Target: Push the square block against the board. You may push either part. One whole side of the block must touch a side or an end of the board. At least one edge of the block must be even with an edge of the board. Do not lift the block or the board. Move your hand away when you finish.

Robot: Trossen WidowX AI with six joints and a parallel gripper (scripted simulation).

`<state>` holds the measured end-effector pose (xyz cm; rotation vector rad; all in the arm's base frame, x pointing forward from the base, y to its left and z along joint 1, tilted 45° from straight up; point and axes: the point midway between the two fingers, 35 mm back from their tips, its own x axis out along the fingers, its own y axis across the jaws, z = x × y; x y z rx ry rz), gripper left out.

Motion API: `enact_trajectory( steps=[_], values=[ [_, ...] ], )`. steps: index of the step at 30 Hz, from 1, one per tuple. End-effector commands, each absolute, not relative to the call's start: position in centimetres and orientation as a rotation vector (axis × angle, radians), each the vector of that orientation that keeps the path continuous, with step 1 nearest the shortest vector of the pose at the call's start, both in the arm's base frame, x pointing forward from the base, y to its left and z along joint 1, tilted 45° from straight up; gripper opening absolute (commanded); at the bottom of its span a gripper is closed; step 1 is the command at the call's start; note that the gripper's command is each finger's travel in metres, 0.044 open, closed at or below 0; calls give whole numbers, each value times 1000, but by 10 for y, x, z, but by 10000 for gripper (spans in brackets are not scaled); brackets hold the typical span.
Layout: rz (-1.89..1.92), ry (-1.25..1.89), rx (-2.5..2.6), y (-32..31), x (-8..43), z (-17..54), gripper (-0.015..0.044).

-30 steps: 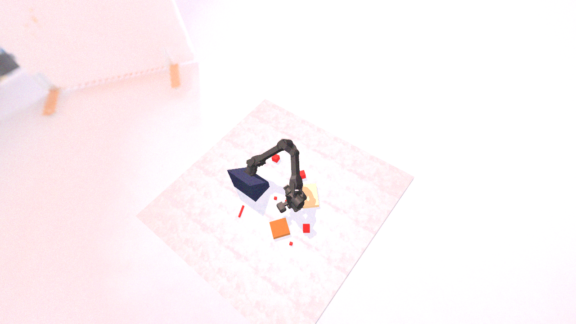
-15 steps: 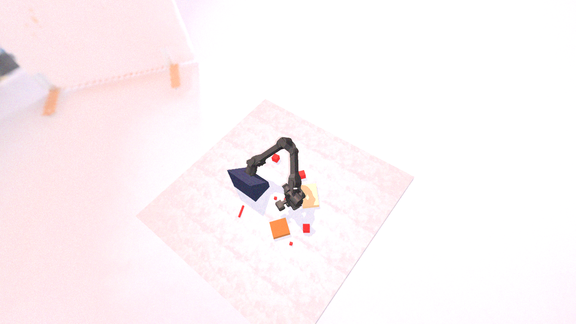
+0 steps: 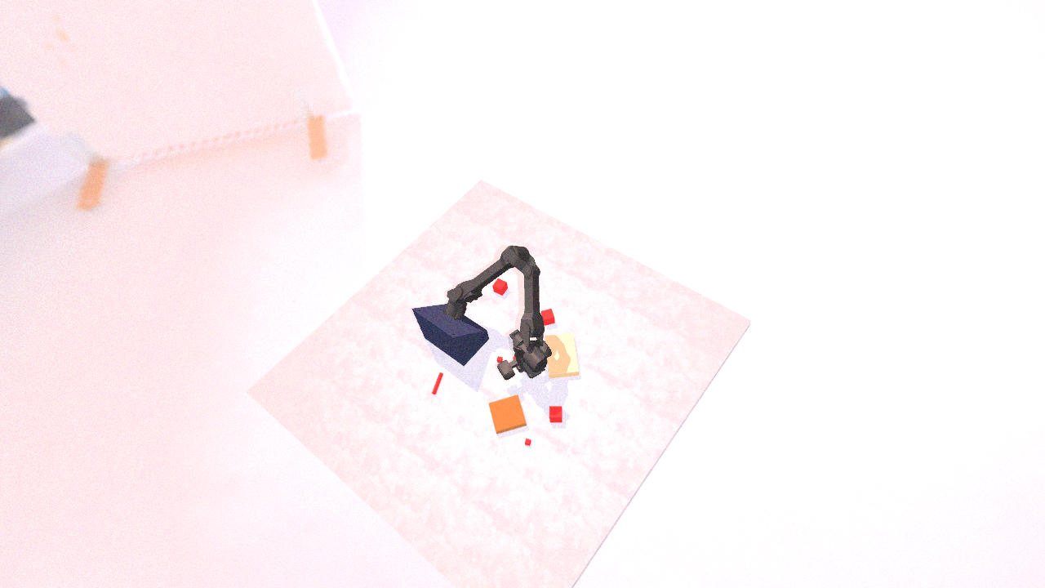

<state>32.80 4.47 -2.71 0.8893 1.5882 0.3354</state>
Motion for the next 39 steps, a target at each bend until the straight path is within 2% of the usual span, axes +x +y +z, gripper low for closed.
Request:
enact_trajectory(
  steps=[1, 39],
  values=[
    [336, 1591, 899, 47, 322, -27, 0],
    [336, 1591, 899, 48, 318, -26, 0]
  ],
)
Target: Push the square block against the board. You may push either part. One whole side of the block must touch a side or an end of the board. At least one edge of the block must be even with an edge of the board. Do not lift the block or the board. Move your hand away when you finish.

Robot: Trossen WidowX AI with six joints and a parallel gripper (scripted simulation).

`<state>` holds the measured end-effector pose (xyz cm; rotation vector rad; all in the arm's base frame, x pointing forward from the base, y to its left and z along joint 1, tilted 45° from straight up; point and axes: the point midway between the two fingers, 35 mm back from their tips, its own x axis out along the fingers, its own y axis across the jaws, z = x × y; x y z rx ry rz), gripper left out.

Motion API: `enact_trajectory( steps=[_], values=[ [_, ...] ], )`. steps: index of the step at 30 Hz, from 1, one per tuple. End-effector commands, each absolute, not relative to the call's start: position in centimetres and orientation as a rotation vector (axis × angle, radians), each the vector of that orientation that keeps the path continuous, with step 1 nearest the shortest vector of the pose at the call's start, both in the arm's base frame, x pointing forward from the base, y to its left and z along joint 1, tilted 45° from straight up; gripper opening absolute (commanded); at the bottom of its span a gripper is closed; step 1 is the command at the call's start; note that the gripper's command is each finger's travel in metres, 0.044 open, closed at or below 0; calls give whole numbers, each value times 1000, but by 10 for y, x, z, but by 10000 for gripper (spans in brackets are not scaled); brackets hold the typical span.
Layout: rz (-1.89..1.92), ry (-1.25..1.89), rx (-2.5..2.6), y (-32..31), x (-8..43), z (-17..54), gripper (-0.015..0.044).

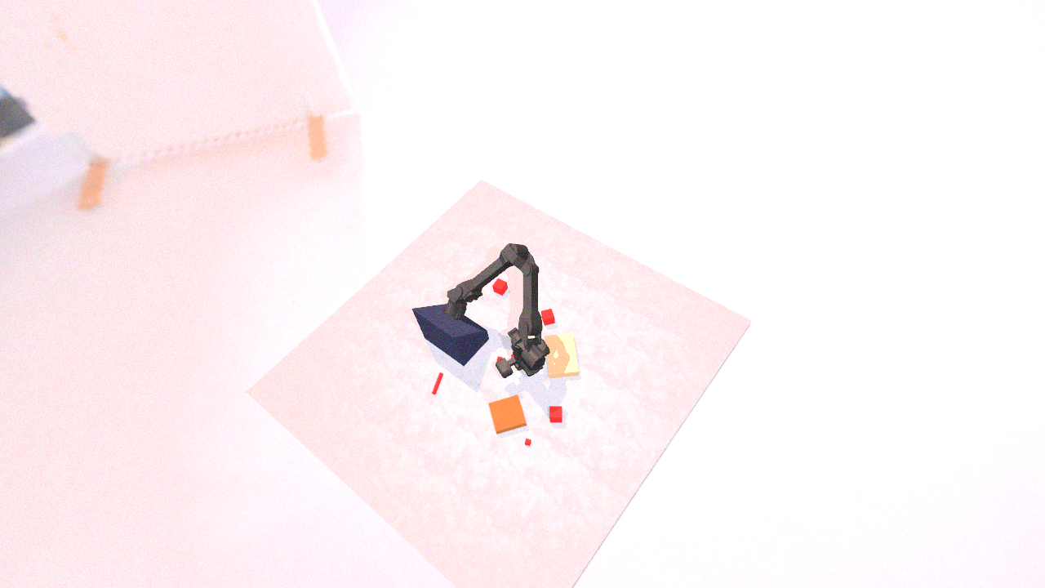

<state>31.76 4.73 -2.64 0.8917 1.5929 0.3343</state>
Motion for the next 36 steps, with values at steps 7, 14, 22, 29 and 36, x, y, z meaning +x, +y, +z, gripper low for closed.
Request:
enact_trajectory(
  steps=[7, 14, 22, 29, 36],
  values=[
    [336, 1591, 899, 48, 318, -26, 0],
    [336, 1591, 899, 48, 318, -26, 0],
    [336, 1591, 899, 47, 322, -27, 0],
    [336, 1591, 899, 44, 332, -29, 0],
    [336, 1590, 898, 41, 343, -32, 0]
  ],
)
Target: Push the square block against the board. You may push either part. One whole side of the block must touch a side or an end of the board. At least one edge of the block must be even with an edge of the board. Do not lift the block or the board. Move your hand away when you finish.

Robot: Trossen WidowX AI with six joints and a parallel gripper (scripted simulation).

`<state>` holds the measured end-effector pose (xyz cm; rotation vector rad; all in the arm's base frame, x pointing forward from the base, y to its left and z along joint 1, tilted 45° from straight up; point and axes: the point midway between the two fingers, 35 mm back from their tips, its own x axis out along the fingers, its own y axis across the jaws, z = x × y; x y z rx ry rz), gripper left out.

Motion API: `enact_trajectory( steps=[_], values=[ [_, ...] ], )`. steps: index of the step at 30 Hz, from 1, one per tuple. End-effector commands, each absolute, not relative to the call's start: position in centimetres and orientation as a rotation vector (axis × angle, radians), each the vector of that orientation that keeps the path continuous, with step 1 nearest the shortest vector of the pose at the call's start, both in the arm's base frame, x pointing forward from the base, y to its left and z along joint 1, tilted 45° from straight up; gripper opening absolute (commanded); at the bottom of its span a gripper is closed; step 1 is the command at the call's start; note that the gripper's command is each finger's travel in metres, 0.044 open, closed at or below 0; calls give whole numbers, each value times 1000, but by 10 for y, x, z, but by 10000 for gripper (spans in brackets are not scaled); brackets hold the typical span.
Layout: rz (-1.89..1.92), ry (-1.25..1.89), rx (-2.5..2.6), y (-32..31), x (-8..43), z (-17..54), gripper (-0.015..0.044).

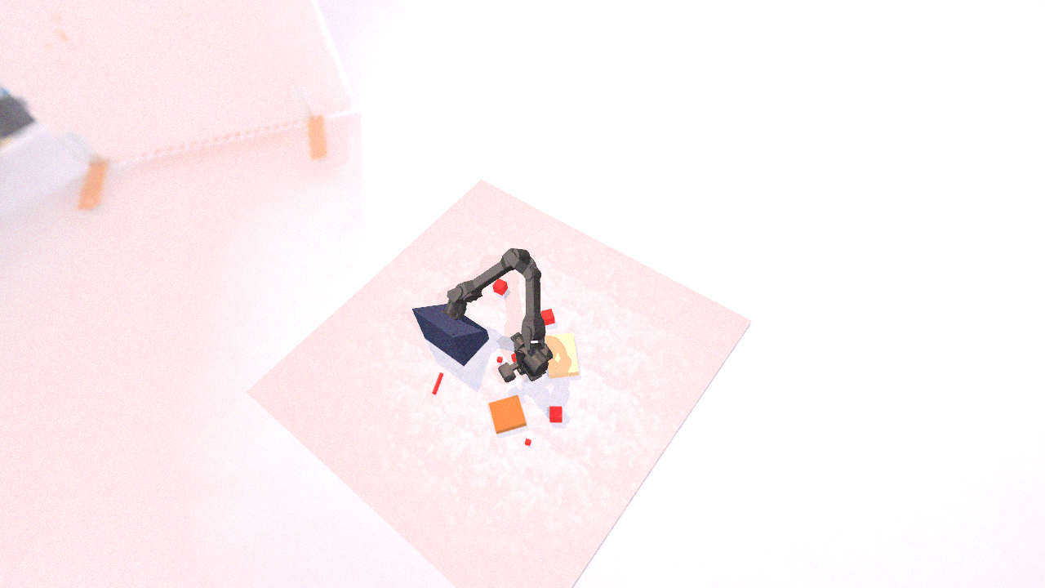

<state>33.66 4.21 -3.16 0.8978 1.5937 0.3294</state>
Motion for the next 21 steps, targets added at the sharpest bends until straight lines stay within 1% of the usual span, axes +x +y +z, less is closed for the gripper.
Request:
enact_trajectory(
  steps=[1, 12, 14, 17, 21],
  values=[
    [336, 1590, 898, 40, 344, -32, 0],
    [336, 1589, 898, 35, 360, -37, 0],
    [330, 1592, 898, 28, 355, -28, 0],
    [334, 1590, 896, -1, 353, 0, 0],
    [334, 1590, 896, -3, 353, 3, 0]
  ],
)
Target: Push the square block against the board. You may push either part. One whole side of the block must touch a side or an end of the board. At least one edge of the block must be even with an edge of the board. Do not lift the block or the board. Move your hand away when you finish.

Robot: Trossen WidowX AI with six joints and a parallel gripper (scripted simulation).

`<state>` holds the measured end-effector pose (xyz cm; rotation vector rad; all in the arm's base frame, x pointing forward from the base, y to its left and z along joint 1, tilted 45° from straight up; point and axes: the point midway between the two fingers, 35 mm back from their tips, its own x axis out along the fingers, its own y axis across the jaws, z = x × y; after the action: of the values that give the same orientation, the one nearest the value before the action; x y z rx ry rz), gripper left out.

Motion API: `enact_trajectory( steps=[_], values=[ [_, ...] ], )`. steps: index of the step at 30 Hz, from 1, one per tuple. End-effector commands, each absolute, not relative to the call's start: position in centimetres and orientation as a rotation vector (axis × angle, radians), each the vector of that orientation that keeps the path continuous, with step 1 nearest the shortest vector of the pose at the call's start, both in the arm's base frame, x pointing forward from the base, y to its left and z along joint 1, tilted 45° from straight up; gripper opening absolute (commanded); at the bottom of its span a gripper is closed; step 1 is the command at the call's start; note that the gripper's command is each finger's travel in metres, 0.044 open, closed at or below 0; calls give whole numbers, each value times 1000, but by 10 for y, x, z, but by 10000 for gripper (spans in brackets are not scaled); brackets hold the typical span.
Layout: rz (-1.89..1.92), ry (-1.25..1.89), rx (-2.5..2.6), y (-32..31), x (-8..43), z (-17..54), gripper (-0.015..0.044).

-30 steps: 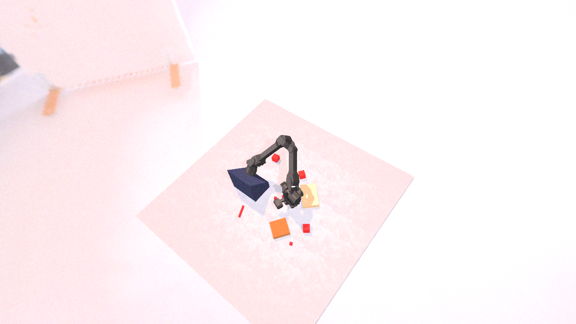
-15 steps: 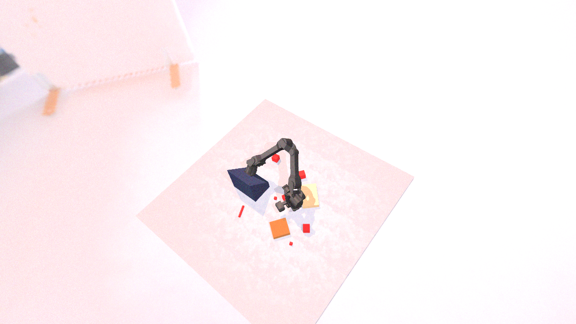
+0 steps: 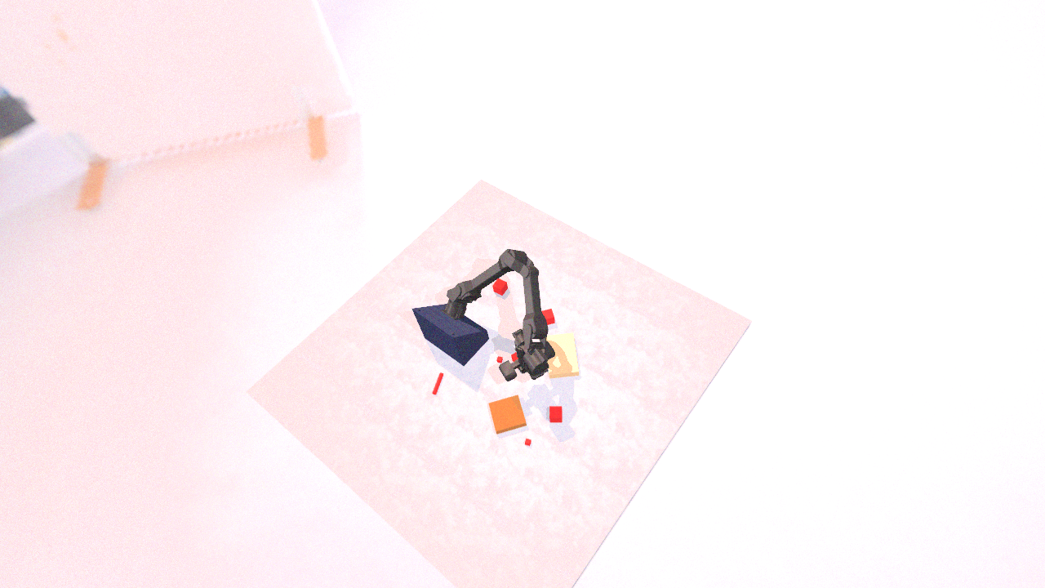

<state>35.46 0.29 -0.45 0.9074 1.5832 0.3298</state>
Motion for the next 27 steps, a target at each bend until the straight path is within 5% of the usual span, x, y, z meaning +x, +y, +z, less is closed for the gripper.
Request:
enact_trajectory(
  steps=[1, 27],
  values=[
    [334, 1590, 896, -3, 353, 3, 0],
    [815, 1322, 336, 91, 407, 98, 0]
  ],
)
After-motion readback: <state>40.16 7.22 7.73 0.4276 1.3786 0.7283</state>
